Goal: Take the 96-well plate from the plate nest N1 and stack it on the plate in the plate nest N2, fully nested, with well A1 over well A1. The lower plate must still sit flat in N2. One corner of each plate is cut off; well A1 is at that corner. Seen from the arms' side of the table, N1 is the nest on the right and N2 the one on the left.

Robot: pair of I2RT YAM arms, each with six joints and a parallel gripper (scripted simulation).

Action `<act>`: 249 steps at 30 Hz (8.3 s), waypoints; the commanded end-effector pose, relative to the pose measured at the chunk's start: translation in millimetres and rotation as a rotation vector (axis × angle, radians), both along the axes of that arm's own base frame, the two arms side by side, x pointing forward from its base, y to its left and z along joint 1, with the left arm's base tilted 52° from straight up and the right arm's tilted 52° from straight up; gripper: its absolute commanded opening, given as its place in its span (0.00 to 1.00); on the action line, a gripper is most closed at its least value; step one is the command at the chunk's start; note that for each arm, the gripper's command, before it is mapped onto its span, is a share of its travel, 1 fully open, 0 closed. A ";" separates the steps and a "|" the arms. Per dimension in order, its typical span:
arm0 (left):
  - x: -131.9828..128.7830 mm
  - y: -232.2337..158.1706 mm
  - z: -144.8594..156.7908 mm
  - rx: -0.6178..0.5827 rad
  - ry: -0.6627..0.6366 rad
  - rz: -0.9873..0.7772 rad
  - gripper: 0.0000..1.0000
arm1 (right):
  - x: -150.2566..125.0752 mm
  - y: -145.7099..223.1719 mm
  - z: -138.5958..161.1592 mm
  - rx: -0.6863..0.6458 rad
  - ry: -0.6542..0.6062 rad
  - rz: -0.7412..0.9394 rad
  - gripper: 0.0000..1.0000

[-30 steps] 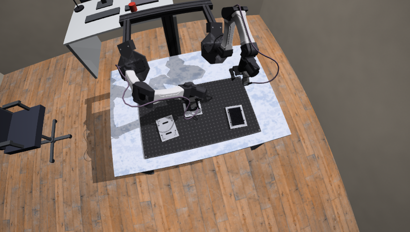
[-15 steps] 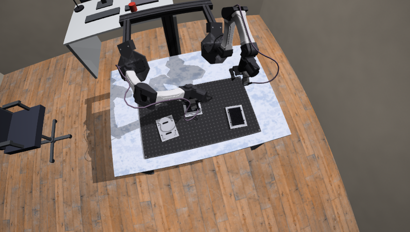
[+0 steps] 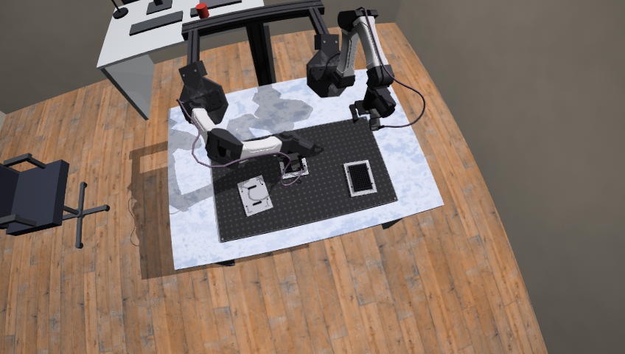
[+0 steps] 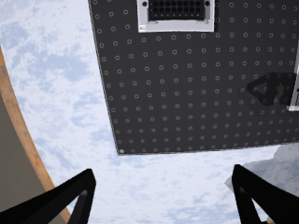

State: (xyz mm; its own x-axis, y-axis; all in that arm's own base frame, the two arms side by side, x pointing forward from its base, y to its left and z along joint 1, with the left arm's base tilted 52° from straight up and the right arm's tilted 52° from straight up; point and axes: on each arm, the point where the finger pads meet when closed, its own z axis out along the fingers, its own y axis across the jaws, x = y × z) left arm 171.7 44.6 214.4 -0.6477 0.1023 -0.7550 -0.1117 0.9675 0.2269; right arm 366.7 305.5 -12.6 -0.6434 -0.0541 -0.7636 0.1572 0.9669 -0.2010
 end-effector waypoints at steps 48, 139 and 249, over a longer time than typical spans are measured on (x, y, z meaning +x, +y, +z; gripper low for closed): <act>-0.4 1.0 2.7 0.001 -0.007 0.009 1.00 | 8.2 -9.4 -15.1 -0.006 0.013 -0.005 0.00; -0.4 1.0 2.7 0.001 -0.007 0.009 1.00 | 10.3 -11.6 -20.0 -0.008 0.015 -0.002 0.00; -0.4 1.0 2.7 0.001 -0.007 0.009 1.00 | 8.9 -5.6 -17.5 0.001 0.008 0.005 0.00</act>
State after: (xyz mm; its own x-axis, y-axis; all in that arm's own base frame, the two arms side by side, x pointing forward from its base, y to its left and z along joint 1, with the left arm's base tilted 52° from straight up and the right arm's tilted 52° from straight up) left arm 171.7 44.6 214.4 -0.6477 0.1023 -0.7550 -0.1117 0.9675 0.2269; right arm 374.2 303.7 -18.8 -0.6391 -0.0555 -0.7671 0.1482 0.9698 -0.1936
